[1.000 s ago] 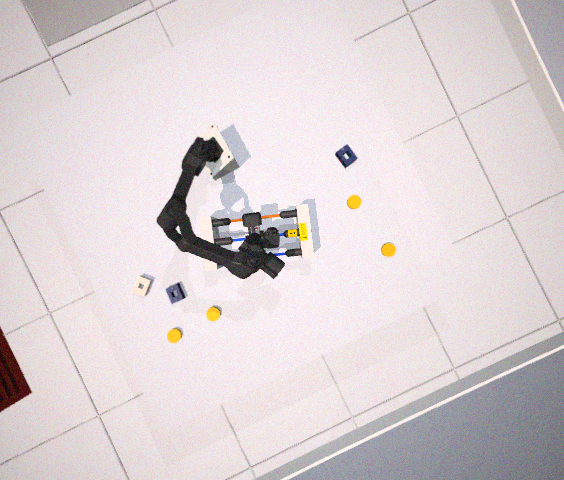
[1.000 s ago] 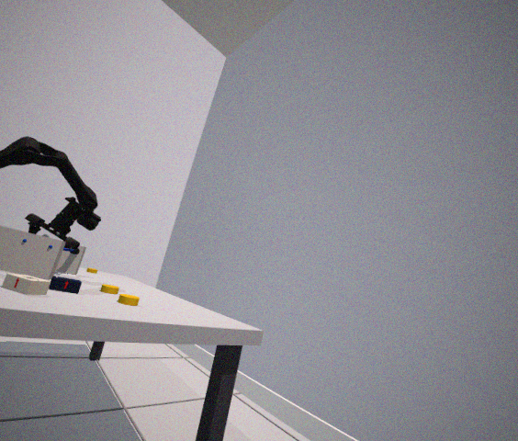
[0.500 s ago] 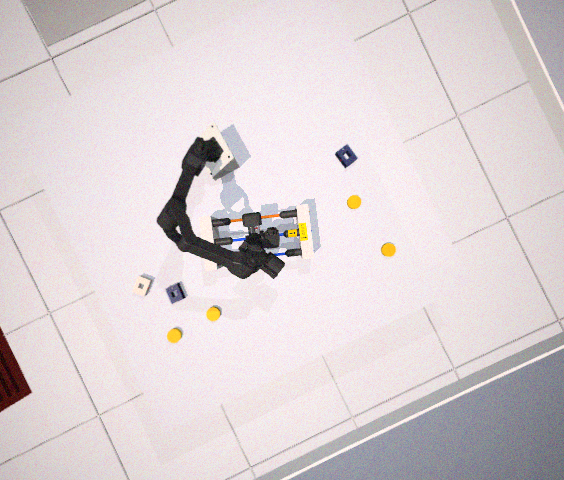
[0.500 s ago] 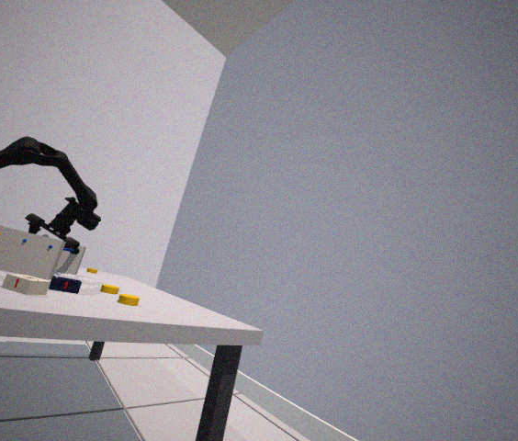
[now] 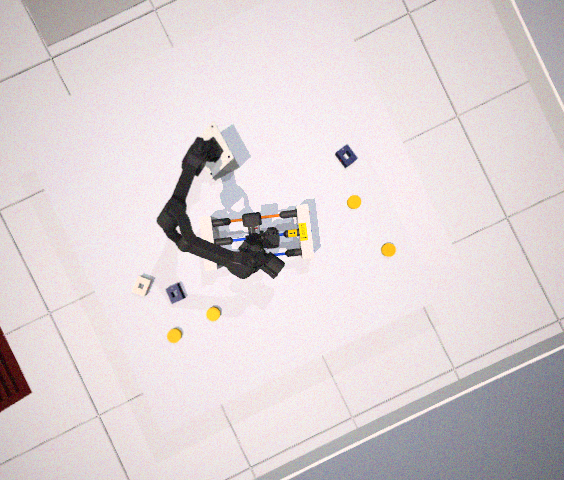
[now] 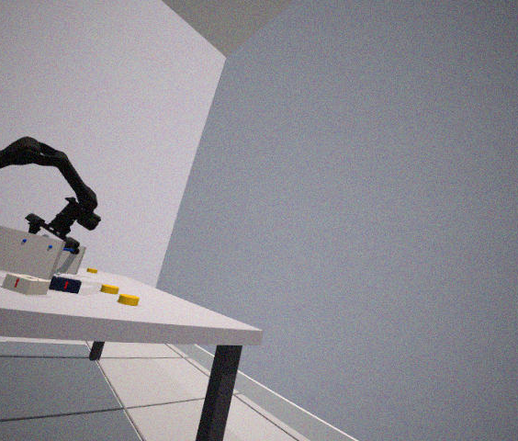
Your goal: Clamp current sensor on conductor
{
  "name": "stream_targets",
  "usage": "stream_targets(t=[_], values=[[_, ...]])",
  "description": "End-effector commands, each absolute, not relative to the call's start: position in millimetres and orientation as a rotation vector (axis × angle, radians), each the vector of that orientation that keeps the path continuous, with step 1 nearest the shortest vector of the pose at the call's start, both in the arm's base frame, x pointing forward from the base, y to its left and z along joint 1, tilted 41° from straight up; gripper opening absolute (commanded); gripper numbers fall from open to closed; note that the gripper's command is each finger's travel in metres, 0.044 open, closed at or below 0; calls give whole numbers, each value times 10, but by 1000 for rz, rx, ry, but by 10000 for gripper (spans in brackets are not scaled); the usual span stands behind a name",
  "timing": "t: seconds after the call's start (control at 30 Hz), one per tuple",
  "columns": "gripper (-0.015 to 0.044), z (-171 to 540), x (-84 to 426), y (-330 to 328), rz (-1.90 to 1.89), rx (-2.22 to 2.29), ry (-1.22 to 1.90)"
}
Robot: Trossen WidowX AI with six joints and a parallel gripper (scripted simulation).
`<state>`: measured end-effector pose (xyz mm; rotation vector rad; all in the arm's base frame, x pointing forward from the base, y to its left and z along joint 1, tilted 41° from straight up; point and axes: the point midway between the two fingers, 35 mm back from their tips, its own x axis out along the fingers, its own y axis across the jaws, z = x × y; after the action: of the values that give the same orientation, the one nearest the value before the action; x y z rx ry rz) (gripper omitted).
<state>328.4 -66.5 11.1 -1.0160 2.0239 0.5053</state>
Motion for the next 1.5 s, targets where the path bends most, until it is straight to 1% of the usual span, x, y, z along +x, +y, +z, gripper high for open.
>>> stream_targets(t=[0.0, 0.6, 1.1, 1.47], values=[[0, 111, 3280, -664, 509, -1015, 2025], [0, 112, 3285, -664, 503, -1020, 2021], [0, 221, 3298, -560, 336, -1313, 1801], [0, 210, 3298, -578, 327, -1314, 1803]])
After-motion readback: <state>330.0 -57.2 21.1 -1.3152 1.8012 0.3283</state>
